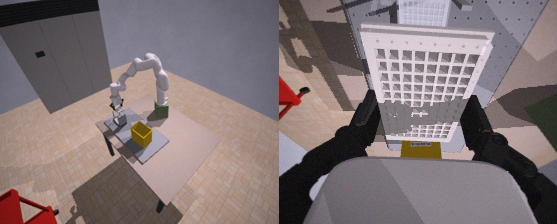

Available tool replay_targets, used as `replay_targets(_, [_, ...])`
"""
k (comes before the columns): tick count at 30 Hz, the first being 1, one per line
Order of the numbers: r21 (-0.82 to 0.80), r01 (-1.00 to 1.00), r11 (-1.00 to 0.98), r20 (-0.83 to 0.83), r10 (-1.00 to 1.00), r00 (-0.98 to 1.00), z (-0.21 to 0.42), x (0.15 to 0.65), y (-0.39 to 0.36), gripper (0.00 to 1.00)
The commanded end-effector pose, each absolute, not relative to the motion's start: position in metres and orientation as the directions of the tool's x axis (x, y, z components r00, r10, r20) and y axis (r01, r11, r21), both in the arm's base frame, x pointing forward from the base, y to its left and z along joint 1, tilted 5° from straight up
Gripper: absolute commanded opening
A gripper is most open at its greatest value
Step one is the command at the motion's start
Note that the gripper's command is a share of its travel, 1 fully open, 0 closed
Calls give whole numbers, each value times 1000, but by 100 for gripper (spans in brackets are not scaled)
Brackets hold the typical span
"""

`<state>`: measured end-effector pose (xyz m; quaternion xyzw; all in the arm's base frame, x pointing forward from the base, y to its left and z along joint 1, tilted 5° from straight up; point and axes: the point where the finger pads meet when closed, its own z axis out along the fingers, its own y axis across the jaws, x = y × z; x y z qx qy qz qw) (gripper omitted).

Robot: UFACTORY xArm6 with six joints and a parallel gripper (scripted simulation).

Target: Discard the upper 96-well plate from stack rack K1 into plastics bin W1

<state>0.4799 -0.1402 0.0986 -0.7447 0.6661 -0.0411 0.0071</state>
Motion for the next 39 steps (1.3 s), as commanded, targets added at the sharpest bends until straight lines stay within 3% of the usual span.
replay_targets(1, [-69, -991, -113, 53, -993, 109, 107, 481, -140, 0])
replay_targets(30, [-69, -991, -113, 53, -993, 109, 129, 479, -139, 0])
replay_targets(34, [-63, -971, -229, 61, -972, 225, 128, 477, -126, 0])
replay_targets(39, [-63, -971, -229, 61, -972, 225, 127, 475, -116, 0])
